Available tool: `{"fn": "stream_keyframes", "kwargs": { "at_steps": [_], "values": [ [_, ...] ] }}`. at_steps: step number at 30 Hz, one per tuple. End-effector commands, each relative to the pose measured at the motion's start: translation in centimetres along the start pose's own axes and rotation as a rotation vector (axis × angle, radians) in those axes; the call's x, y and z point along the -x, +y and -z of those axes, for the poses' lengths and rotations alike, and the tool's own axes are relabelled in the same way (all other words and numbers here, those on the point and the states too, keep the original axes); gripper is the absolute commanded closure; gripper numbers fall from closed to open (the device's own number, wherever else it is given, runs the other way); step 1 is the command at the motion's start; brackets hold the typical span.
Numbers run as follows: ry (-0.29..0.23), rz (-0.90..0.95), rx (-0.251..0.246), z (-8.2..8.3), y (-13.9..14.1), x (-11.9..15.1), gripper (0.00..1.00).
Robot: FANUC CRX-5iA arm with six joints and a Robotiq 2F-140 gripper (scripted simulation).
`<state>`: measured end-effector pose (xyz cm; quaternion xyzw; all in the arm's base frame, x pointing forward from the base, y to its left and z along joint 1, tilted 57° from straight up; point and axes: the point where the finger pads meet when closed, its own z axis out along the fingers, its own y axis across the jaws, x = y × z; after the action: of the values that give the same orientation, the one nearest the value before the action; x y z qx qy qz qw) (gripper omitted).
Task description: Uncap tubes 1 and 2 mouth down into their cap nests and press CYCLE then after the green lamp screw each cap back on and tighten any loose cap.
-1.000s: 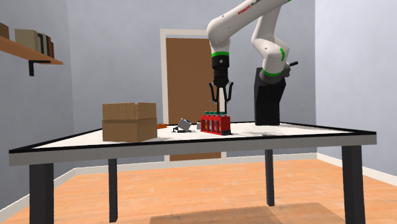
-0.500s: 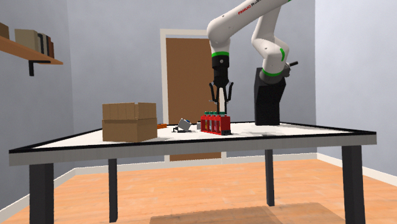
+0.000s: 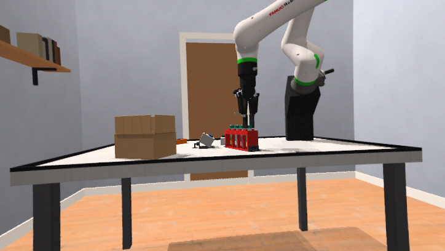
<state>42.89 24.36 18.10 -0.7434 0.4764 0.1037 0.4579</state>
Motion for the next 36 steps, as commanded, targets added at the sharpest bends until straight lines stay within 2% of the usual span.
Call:
{"fn": "stream_keyframes", "kwargs": {
  "at_steps": [1,4,11,12,24,27,36],
  "values": [
    [-0.021,0.256,-0.014,0.04,-0.01,-0.03,0.70],
    [-0.020,0.403,-0.016,0.04,-0.01,-0.02,0.70],
    [-0.020,0.403,-0.016,0.02,-0.01,-0.03,0.70],
    [-0.020,0.403,-0.016,0.13,-0.01,-0.03,0.59],
    [-0.019,0.403,-0.016,0.13,0.00,-0.03,0.59],
    [-0.021,0.153,-0.013,0.08,-0.01,-0.04,0.59],
    [-0.025,-0.250,-0.010,0.08,-0.01,-0.04,0.59]
  ]
}}
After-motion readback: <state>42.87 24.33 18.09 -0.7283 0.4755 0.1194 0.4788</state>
